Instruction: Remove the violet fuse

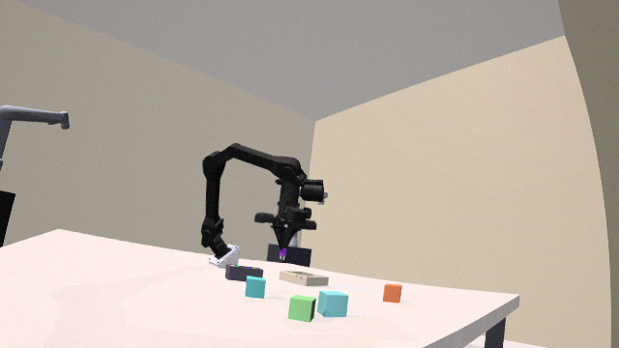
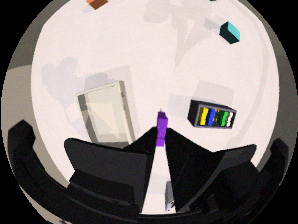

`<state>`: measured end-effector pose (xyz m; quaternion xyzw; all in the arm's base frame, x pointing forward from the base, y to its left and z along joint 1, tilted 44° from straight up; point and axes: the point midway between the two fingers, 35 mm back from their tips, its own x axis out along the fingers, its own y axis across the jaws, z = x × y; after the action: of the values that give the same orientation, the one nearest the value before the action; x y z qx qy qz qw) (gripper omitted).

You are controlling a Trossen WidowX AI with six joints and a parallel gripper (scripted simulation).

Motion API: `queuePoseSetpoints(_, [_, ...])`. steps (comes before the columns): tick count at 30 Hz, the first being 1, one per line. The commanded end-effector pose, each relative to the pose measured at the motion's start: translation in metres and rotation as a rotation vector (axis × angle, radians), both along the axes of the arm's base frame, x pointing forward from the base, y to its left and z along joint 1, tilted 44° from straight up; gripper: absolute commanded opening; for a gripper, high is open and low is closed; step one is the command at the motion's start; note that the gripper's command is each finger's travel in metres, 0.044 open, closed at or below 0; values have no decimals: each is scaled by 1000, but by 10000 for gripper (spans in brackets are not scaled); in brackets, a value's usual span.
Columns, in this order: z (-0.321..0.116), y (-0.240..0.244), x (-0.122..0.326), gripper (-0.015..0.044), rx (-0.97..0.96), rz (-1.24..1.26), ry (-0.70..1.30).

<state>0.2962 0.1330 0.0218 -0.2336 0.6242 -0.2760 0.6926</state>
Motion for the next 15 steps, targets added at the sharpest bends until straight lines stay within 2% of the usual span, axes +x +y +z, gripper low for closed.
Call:
queuePoseSetpoints(1, [-14, 15, -2, 0, 6, -4, -2])
queuePoseSetpoints(15, [-75, 69, -21, 0, -1, -8, -5])
